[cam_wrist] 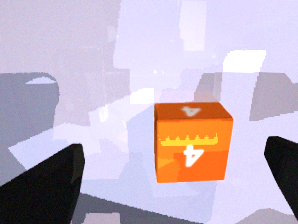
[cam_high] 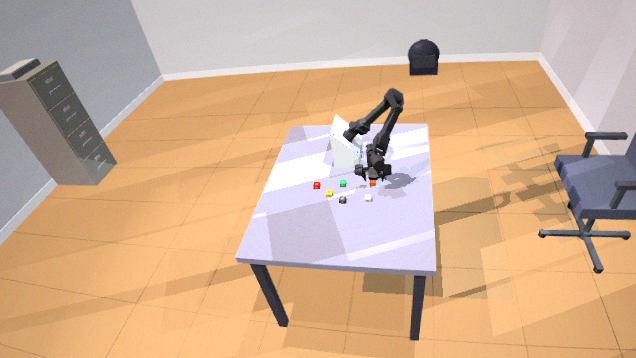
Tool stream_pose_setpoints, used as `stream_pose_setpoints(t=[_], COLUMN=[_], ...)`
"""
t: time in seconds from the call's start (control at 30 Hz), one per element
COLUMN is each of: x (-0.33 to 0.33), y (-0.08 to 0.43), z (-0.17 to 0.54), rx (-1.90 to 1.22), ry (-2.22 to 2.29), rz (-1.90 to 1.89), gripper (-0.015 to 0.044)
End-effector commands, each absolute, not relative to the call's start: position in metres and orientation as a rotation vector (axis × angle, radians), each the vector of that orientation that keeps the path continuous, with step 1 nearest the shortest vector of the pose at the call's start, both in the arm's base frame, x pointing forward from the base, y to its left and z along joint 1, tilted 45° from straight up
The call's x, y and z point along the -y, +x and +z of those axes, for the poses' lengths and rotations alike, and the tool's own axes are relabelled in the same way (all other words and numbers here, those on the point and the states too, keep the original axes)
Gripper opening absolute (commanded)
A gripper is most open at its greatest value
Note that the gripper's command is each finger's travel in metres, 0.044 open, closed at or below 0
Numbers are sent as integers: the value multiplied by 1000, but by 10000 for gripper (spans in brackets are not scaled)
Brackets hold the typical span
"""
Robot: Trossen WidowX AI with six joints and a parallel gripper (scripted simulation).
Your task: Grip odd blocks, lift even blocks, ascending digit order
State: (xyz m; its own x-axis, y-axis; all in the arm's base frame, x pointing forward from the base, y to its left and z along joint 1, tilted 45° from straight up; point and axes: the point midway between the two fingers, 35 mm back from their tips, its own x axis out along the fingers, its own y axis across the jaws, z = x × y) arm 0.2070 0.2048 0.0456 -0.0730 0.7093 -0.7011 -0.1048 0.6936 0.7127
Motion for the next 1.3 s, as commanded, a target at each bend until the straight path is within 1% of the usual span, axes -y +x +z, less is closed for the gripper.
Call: stream_pose_setpoints(t=[0.0,0.13,0.47,0.5,1.27], x=[-208,-211,-211,-211,-206], y=[206,205,205,205,206], z=[40,37,37,37,43], rx=[-1508,-1508,-1508,-1508,-1508], ry=[524,524,524,524,524], rz=[716,716,716,716,716], gripper=[400,400,138,120,120])
